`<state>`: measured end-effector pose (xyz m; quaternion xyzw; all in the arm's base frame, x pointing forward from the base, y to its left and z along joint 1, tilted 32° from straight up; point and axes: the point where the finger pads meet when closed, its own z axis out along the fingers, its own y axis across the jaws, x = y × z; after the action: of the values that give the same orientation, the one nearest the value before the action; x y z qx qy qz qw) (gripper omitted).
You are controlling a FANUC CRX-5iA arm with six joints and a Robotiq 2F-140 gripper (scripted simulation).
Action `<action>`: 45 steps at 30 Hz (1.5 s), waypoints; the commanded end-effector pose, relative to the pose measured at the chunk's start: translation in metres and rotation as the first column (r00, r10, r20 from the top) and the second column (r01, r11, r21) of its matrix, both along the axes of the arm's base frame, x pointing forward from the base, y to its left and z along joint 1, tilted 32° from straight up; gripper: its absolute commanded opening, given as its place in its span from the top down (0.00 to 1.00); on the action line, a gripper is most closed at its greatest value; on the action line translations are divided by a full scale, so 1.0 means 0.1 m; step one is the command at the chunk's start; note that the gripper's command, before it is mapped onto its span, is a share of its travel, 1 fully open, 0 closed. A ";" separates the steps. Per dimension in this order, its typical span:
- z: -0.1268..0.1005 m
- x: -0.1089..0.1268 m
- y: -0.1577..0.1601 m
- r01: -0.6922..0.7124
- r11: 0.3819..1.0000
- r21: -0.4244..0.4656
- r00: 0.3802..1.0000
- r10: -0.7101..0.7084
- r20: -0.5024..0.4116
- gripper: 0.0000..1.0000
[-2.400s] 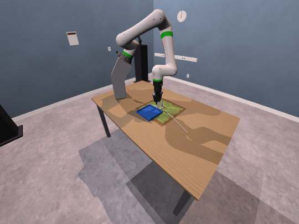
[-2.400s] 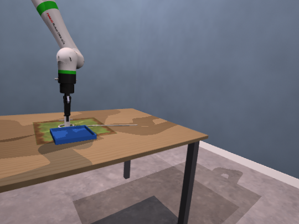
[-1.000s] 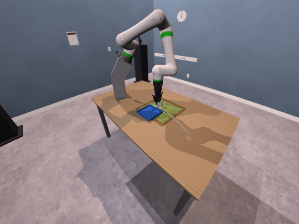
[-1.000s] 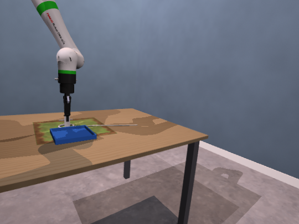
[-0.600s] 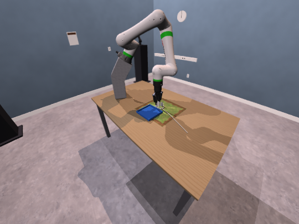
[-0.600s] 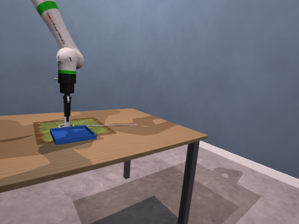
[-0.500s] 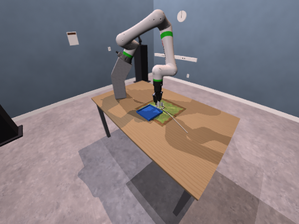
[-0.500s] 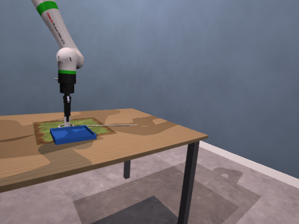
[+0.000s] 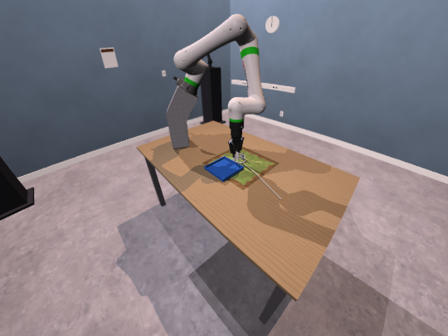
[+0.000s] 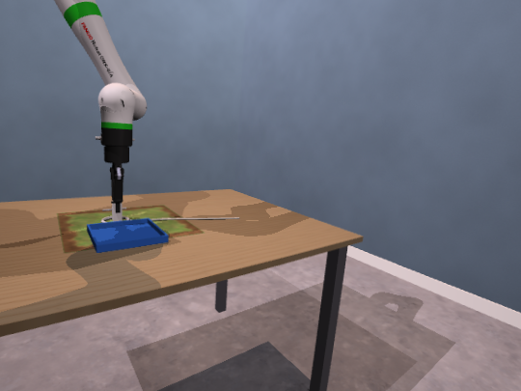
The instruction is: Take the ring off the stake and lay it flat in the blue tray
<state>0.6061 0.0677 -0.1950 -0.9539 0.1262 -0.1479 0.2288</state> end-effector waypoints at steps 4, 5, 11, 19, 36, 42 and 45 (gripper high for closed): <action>0.01 0.01 -0.01 0.000 1.000 0.000 1.000 0.000 0.001 0.76; 0.01 0.01 -0.01 0.000 1.000 0.000 1.000 0.000 0.001 0.76; 0.01 0.01 -0.01 0.000 1.000 0.000 1.000 0.000 0.001 0.76; 0.00 0.01 0.00 0.000 1.000 0.000 1.000 0.000 0.001 0.76; -0.04 0.02 0.02 0.000 1.000 0.000 1.000 0.000 0.001 0.76; -0.06 0.03 0.03 0.000 1.000 0.000 1.000 0.000 0.001 0.76; -0.07 0.04 0.03 0.000 1.000 0.000 1.000 0.000 0.001 0.76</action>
<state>0.6090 0.0711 -0.2023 -0.9539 0.1262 -0.1479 0.2288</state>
